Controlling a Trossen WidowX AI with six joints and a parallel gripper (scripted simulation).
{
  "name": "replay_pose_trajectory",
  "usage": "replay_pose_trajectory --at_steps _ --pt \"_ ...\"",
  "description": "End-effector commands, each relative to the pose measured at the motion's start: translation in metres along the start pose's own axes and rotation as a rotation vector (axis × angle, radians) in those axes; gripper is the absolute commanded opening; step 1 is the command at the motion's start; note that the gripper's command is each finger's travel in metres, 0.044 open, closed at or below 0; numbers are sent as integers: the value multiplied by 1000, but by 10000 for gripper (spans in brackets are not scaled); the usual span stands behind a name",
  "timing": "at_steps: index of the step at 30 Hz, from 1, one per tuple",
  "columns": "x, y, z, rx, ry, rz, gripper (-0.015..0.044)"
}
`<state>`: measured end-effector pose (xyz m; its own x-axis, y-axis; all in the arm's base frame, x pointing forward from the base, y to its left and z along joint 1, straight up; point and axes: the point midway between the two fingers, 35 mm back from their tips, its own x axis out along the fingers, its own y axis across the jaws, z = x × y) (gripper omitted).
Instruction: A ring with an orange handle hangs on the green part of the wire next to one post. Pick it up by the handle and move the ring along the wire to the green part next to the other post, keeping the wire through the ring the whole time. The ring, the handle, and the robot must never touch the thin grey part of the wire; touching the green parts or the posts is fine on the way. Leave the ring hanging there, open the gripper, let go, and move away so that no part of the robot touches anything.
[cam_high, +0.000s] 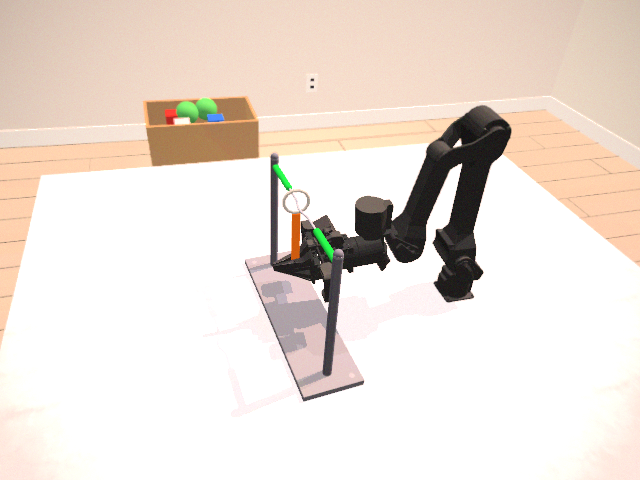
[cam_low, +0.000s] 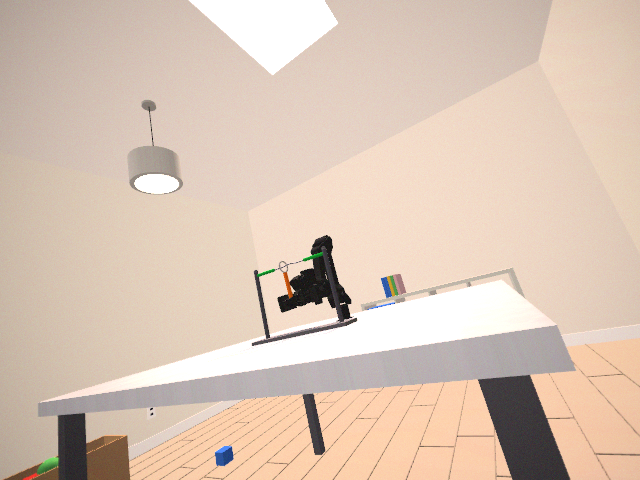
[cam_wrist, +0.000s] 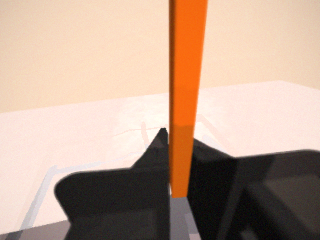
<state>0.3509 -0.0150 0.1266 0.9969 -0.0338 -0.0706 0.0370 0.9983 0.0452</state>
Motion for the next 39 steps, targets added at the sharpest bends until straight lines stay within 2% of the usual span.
replay_pose_trajectory --at_steps 1,10,22,39 --pt "0 5 0 14 -1 -21 -150" --pt "1 14 1 12 -1 -13 -150" --pt "1 20 1 -35 5 85 -150" --pt "-21 21 0 -153 168 278 -150"
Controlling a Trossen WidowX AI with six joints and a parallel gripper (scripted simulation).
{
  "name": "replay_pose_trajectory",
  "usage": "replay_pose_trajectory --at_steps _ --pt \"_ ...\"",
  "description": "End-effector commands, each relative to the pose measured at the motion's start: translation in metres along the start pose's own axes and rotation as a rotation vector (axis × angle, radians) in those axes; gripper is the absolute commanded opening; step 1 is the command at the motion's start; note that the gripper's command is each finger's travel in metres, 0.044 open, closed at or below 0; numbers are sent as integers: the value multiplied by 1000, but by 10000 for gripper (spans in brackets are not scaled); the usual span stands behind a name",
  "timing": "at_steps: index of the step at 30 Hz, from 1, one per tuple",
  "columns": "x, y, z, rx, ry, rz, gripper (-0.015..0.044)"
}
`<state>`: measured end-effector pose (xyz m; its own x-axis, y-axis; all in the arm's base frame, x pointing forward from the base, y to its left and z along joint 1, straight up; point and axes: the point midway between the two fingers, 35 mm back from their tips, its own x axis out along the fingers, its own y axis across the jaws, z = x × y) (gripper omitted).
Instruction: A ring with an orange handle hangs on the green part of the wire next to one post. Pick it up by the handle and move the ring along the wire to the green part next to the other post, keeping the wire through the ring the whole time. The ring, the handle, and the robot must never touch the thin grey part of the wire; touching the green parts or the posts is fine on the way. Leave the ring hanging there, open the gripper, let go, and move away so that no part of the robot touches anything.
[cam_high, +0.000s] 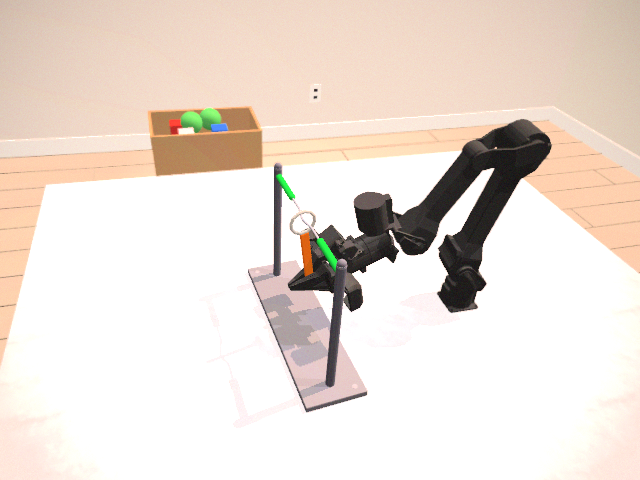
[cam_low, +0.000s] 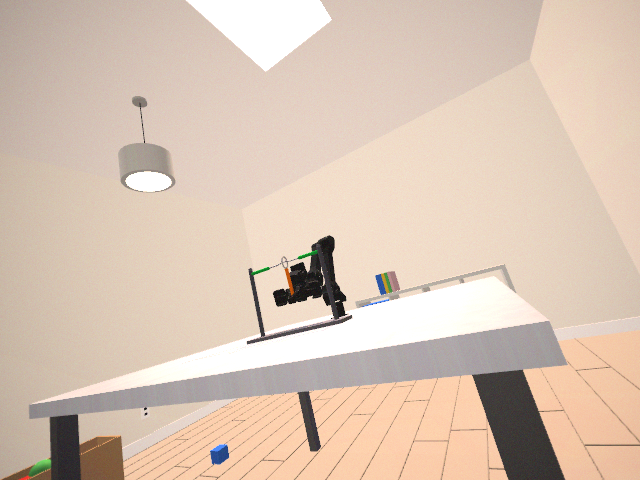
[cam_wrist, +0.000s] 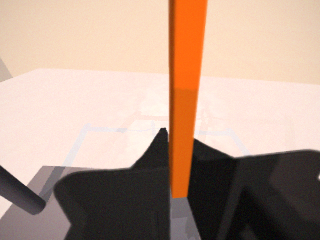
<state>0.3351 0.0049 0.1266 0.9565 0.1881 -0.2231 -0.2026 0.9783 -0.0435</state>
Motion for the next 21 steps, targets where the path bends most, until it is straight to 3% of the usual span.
replay_pose_trajectory --at_steps 1,21 --pt "-5 3 2 -36 14 57 -150" --pt "-7 26 0 5 10 7 -150"
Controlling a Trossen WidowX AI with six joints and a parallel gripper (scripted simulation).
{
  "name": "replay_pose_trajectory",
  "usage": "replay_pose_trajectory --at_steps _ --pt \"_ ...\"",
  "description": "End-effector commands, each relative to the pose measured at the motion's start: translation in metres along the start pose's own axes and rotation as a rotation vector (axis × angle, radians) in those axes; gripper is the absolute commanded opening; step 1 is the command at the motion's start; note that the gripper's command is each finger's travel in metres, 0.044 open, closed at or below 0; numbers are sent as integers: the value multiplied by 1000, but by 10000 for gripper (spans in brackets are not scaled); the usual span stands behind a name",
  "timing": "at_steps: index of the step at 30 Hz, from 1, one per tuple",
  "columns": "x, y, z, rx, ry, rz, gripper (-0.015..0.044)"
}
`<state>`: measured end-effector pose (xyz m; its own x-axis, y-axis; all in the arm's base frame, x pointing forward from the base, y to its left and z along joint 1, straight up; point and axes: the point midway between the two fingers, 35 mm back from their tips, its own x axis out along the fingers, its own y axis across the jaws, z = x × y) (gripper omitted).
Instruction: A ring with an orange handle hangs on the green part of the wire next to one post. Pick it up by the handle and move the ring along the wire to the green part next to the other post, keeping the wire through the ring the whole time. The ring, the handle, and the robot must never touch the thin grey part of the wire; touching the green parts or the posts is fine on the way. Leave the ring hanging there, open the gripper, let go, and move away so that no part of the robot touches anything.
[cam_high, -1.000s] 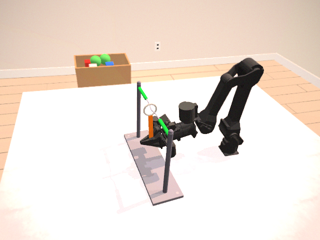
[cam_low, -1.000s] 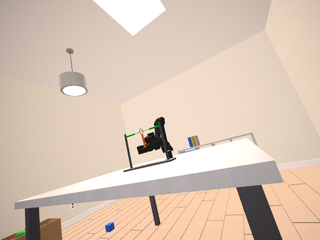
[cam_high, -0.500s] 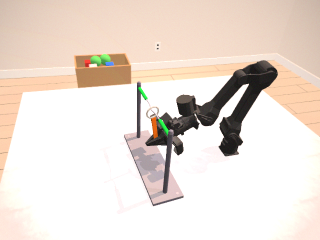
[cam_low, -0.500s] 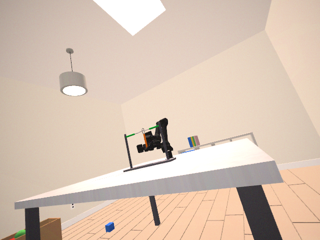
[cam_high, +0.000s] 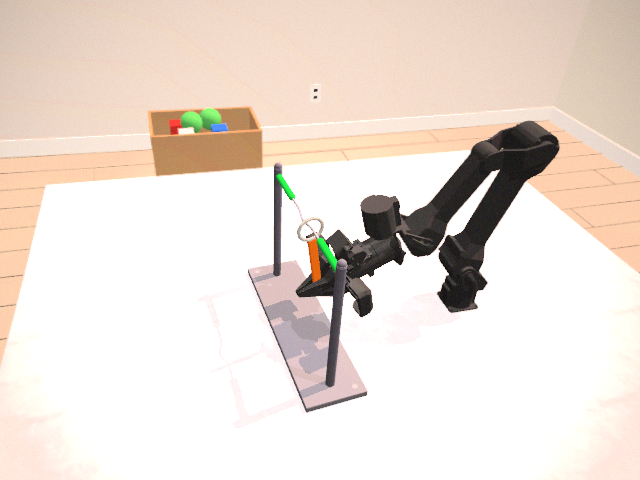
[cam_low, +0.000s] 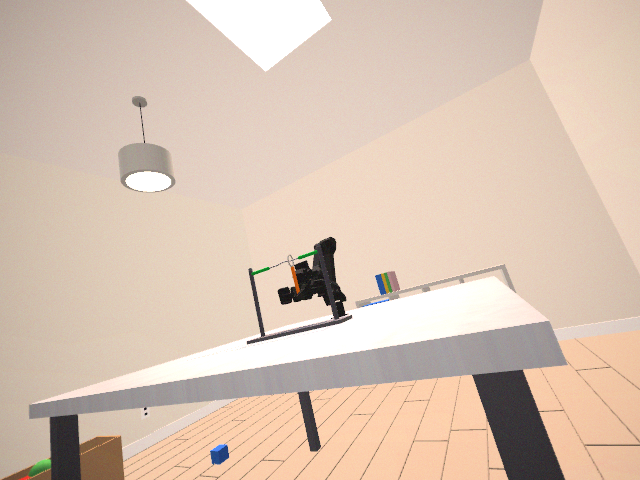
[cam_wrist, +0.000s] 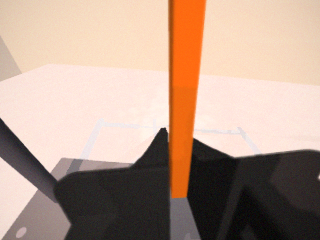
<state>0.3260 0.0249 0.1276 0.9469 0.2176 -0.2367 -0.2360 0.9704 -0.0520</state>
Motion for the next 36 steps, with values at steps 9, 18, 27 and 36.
replay_pose_trajectory --at_steps 9,18,27,36 --pt "0 18 0 60 -6 -75 -150" --pt "2 29 1 79 -8 -98 -150" --pt "3 38 2 85 -10 -103 -150" --pt "4 48 3 87 -12 -102 -150"
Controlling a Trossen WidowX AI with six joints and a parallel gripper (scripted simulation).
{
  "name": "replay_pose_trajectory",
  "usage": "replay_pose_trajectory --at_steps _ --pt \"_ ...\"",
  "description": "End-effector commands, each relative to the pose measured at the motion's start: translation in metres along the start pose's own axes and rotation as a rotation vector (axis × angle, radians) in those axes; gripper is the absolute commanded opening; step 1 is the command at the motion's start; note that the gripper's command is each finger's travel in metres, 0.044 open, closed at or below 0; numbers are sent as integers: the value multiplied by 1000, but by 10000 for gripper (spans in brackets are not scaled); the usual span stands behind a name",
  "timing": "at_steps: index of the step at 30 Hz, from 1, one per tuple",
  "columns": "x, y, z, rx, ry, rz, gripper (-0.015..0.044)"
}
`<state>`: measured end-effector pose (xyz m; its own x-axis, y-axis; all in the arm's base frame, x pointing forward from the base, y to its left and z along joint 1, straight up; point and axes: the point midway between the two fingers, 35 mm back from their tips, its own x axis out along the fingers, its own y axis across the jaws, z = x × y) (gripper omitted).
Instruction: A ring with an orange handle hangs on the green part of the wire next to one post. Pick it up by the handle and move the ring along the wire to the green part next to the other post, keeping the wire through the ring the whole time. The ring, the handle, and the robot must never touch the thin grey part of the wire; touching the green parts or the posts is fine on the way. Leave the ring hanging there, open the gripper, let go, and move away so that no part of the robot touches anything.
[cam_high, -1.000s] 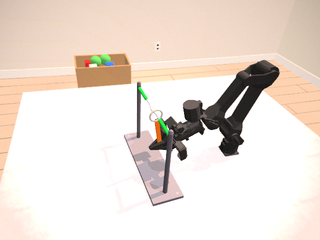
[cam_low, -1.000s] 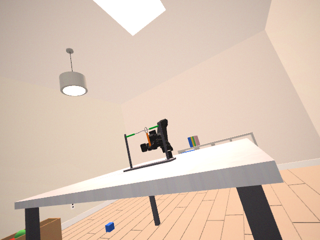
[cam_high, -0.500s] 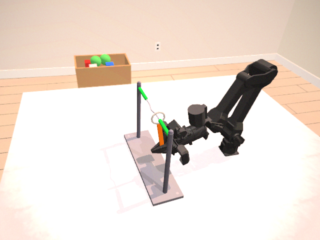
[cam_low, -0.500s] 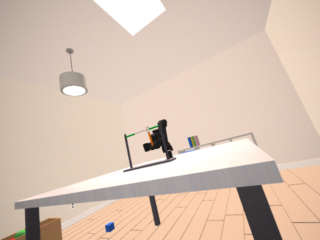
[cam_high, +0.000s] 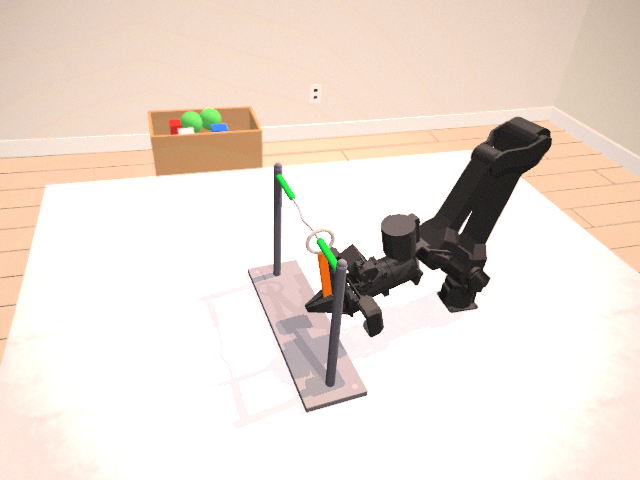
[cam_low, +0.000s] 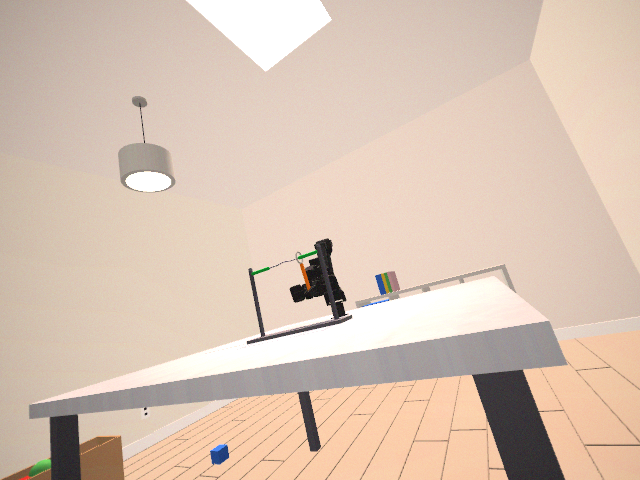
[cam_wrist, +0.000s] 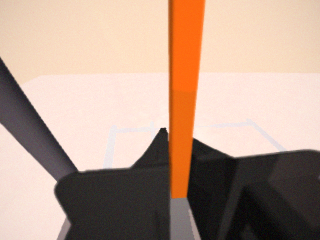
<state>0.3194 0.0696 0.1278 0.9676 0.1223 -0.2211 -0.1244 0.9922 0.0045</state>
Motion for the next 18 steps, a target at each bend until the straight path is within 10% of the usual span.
replay_pose_trajectory --at_steps 1,18 --pt "1 4 -1 6 1 -4 -150" --pt "2 15 -5 7 -1 -1 -150"
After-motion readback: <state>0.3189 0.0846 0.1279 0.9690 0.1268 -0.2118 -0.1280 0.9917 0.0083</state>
